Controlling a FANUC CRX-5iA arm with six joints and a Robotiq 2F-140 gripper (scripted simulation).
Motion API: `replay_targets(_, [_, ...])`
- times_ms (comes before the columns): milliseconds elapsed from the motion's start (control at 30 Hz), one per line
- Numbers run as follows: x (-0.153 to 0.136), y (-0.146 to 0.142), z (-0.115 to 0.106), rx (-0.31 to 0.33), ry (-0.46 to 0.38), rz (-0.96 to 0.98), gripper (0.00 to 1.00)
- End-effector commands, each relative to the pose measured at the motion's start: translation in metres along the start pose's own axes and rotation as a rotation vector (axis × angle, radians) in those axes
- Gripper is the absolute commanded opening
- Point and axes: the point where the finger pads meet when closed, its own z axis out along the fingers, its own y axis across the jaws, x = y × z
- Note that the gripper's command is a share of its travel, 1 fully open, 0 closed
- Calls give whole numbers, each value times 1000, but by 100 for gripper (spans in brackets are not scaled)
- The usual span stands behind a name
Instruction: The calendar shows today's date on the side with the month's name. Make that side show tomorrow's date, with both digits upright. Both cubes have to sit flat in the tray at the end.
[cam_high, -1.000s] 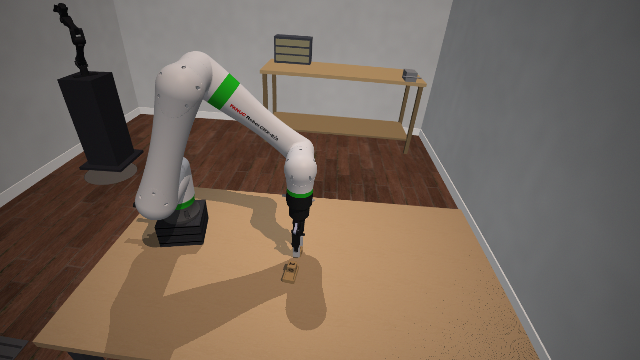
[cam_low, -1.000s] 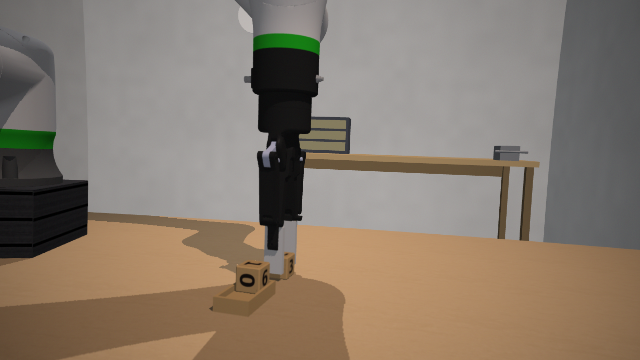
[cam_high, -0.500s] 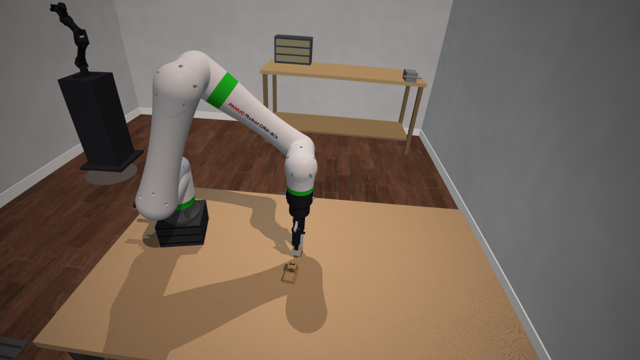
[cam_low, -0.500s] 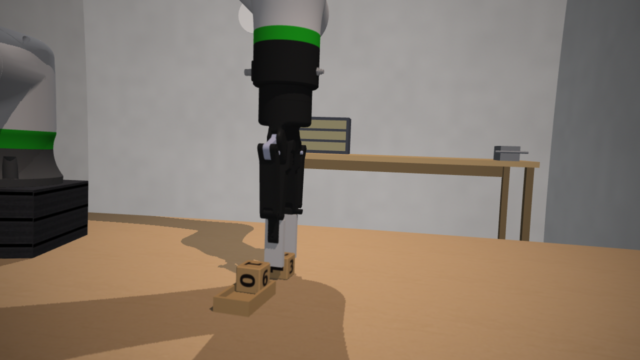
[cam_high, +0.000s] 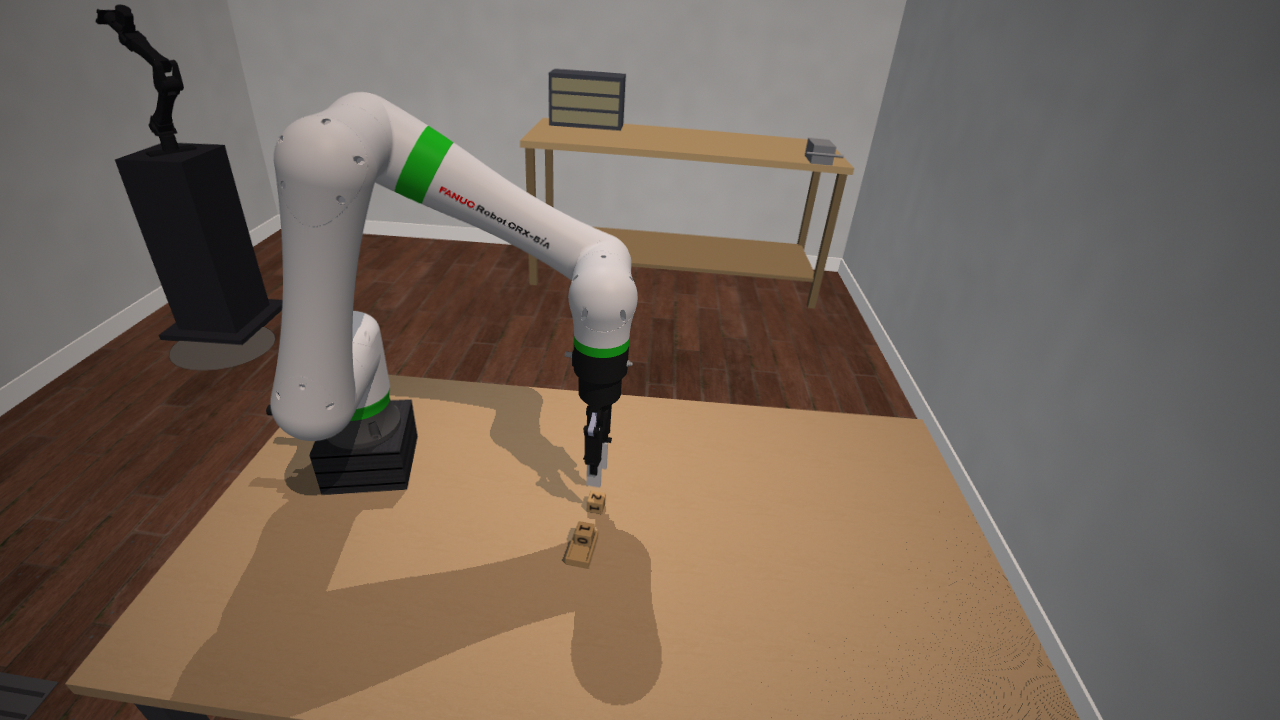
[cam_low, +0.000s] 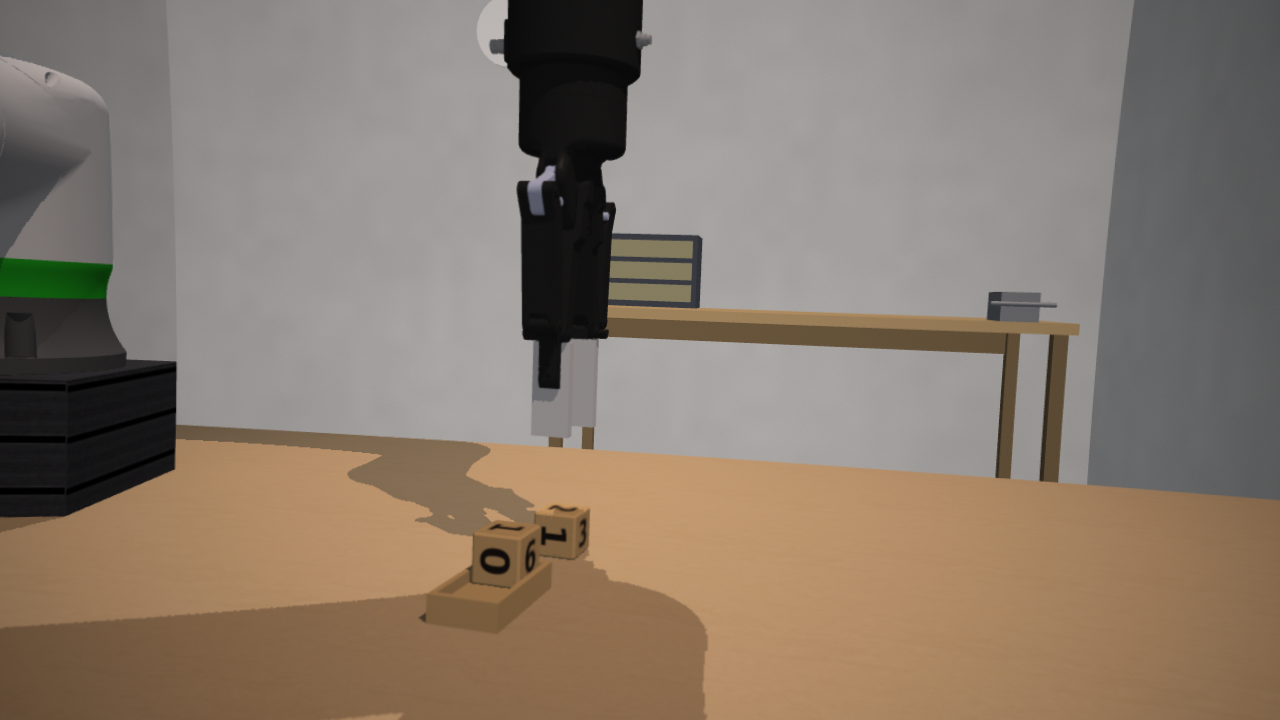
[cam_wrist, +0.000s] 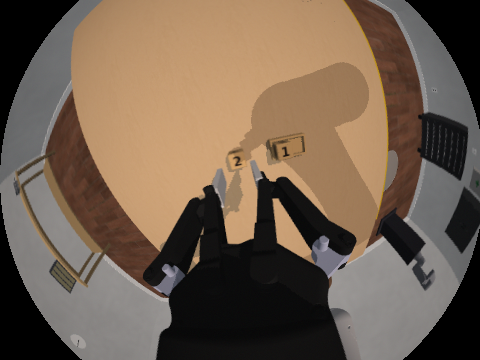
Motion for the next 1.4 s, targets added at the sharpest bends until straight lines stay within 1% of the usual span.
replay_targets(0, [0, 0, -5, 0, 0, 0, 36])
replay_targets(100, [0, 0, -11, 0, 0, 0, 36])
replay_targets(233, [0, 0, -12, 0, 0, 0, 36])
replay_targets(267, [0, 0, -12, 0, 0, 0, 100])
replay_targets(967, [0, 0, -12, 0, 0, 5, 100])
replay_targets(1067, [0, 0, -12, 0, 0, 67, 100])
replay_targets(1133, [0, 0, -12, 0, 0, 67, 100])
replay_targets(1233, [0, 0, -11, 0, 0, 227, 100])
replay_targets(1333, [0, 0, -11, 0, 0, 302, 100])
replay_targets(1367, [0, 0, -10, 0, 0, 357, 100])
